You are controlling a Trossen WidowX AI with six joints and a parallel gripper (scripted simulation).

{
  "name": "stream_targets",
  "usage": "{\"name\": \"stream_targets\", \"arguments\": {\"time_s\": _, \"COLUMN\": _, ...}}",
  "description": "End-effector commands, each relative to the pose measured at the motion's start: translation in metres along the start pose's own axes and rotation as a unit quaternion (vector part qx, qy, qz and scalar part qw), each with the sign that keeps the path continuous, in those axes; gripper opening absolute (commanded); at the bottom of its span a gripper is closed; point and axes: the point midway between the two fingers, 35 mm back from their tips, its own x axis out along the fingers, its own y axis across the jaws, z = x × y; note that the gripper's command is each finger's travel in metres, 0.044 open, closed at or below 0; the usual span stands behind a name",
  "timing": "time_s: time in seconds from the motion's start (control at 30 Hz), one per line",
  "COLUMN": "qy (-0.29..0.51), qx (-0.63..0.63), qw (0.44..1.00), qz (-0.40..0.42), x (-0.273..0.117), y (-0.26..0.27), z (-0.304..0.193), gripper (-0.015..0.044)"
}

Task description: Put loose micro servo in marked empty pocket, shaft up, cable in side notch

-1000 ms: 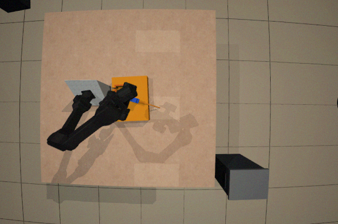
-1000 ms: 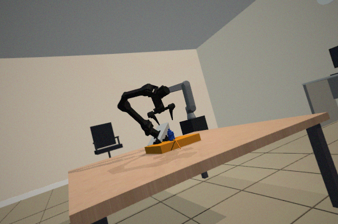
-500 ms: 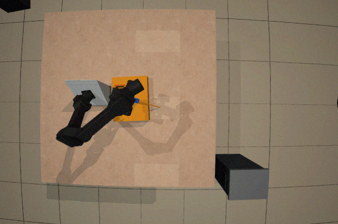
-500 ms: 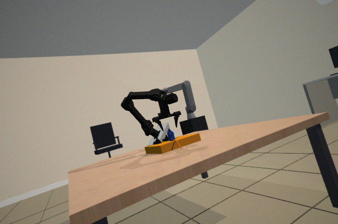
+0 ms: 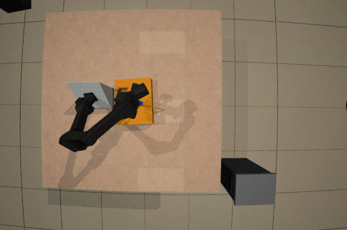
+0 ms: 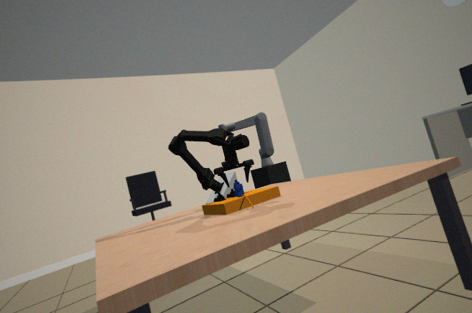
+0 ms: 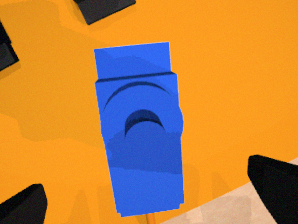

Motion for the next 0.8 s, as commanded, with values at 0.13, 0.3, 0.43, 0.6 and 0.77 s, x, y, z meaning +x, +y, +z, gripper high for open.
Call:
{"name": "stream_targets", "arguments": {"time_s": 0.13, "qy": 0.000, "qx": -0.002, "qw": 1.000, "qz": 0.002, "x": 0.0075, "y": 0.0008, "z": 0.0003, "gripper": 0.0387}}
{"name": "stream_targets", "arguments": {"time_s": 0.3, "qy": 0.000, "qx": -0.002, "qw": 1.000, "qz": 0.002, "x": 0.0075, "y": 0.0008, "z": 0.0003, "gripper": 0.0256}}
{"name": "stream_targets", "arguments": {"time_s": 0.43, "qy": 0.000, "qx": -0.002, "qw": 1.000, "qz": 0.002, "x": 0.0075, "y": 0.0008, "z": 0.0003, "gripper": 0.0151}}
{"name": "stream_targets", "arguments": {"time_s": 0.6, "qy": 0.000, "qx": -0.002, "qw": 1.000, "qz": 0.002, "x": 0.0075, "y": 0.0008, "z": 0.0003, "gripper": 0.0098}}
{"name": "stream_targets", "arguments": {"time_s": 0.77, "qy": 0.000, "qx": -0.001, "qw": 1.000, "qz": 0.001, "x": 0.0029, "y": 0.0005, "z": 0.0001, "gripper": 0.0006}}
